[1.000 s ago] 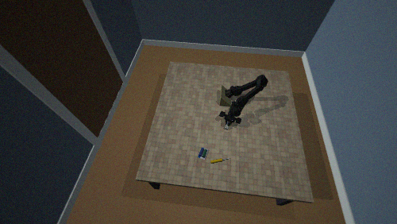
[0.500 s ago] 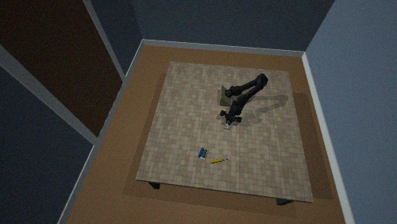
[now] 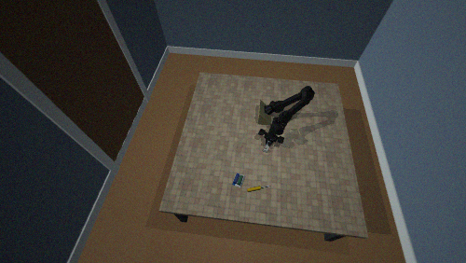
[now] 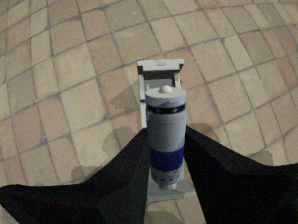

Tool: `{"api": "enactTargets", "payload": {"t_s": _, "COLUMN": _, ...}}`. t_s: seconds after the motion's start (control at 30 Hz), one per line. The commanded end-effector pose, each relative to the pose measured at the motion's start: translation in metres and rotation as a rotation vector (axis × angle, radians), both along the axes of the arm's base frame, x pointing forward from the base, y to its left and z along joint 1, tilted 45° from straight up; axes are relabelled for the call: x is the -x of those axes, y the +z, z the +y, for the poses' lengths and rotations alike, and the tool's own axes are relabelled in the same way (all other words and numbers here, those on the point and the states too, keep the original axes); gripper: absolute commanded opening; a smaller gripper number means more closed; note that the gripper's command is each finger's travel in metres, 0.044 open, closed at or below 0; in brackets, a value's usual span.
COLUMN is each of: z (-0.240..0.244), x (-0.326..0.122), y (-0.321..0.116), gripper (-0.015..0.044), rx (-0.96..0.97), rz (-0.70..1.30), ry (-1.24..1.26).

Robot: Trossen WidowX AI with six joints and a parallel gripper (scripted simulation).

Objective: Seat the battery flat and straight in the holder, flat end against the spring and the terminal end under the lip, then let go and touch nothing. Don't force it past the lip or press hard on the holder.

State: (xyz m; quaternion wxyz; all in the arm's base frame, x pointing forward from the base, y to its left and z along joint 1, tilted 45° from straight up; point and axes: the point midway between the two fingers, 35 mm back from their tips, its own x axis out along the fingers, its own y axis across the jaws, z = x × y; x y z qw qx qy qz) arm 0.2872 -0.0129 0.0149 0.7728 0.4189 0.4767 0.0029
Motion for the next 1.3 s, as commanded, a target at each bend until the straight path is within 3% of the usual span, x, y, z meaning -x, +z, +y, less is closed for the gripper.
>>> {"api": "enactTargets", "payload": {"t_s": 0.0, "z": 0.0017, "x": 0.0012, "y": -0.0025, "gripper": 0.0075, "rx": -0.008, "rz": 0.022, "ry": 0.021}}
{"api": "enactTargets", "payload": {"t_s": 1.27, "z": 0.0016, "x": -0.0076, "y": -0.0093, "gripper": 0.0075, "rx": -0.052, "rz": 0.170, "ry": 0.163}}
